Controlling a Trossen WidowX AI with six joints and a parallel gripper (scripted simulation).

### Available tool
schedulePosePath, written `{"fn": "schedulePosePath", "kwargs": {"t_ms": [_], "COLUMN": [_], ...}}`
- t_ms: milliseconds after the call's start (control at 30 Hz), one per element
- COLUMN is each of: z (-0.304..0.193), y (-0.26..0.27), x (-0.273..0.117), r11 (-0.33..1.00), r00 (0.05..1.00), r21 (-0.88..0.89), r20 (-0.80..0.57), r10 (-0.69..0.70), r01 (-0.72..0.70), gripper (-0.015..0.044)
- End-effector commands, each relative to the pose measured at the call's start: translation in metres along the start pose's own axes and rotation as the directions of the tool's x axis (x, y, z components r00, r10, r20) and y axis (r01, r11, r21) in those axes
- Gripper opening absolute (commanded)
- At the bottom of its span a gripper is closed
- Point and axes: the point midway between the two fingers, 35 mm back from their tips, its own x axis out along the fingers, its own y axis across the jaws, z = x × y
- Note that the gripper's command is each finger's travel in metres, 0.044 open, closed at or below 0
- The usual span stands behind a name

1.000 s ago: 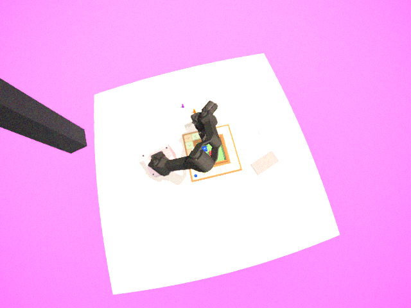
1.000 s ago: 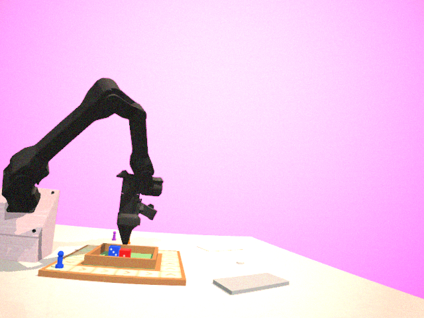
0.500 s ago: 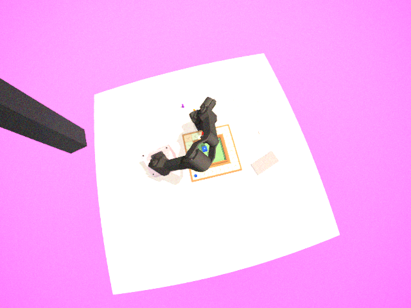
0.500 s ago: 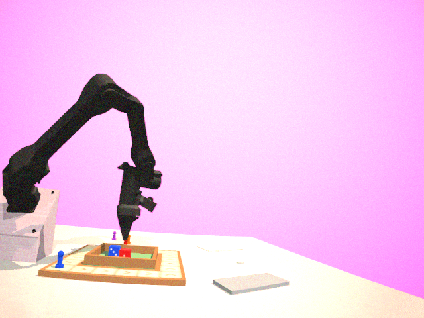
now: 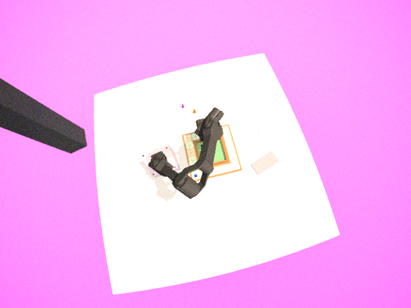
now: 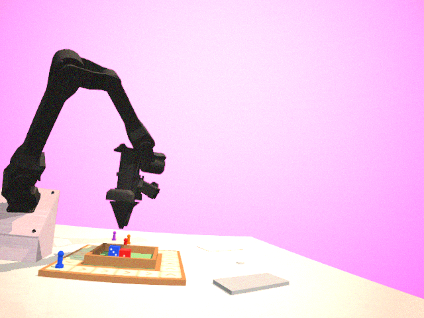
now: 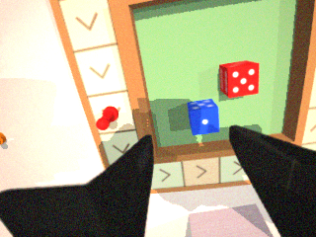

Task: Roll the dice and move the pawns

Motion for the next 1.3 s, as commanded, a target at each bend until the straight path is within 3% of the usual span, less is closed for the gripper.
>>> {"fn": "schedulePosePath", "kwargs": {"t_ms": [0,467,1267], "z": [-0.012,-0.089,-0.092], "y": [-0.047,-0.153,-0.155], "x": [-0.003,0.004,0.032], "r11": [0.99,0.834,0.831], "r00": [1.0,0.999,1.0], "r21": [0.142,0.551,0.555], "r20": [-0.002,-0.005,-0.006], "r10": [-0.004,-0.033,-0.03], "r01": [0.005,0.031,0.029], "gripper": [0.02,0.02,0.02]}}
